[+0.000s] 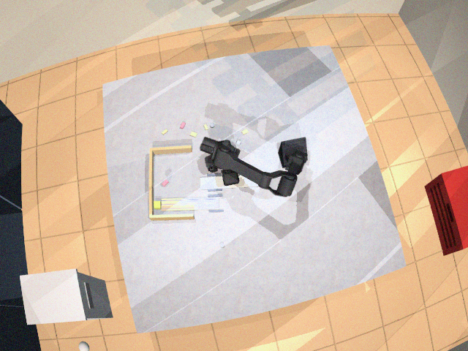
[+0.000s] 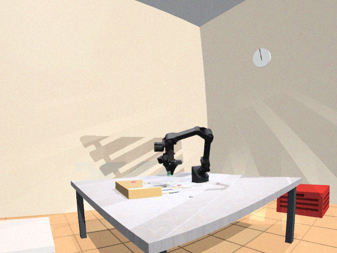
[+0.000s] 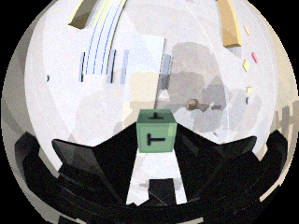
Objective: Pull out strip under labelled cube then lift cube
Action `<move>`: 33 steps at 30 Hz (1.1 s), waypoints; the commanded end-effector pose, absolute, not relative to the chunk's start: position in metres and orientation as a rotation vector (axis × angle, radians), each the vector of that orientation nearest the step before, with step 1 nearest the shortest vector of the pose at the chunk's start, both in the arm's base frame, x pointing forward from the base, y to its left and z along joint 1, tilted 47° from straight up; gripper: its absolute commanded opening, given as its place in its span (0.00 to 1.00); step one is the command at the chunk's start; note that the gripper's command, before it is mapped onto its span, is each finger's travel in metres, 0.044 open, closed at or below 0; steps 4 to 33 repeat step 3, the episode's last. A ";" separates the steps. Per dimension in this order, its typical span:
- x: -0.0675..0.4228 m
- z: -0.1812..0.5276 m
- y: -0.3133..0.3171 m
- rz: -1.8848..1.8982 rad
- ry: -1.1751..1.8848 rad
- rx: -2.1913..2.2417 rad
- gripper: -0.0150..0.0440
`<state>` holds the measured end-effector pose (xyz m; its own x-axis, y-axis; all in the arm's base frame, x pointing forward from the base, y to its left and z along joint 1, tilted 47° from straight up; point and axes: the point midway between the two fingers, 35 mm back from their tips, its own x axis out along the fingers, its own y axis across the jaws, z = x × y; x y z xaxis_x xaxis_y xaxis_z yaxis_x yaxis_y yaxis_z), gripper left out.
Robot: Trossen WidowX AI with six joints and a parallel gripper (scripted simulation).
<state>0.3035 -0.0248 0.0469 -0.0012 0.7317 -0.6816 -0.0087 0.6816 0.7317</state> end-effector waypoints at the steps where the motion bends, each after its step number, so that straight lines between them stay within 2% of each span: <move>1: 0.303 0.048 -0.025 0.649 1.471 0.629 0.25; 33: 0.303 0.048 -0.025 0.649 1.471 0.629 0.25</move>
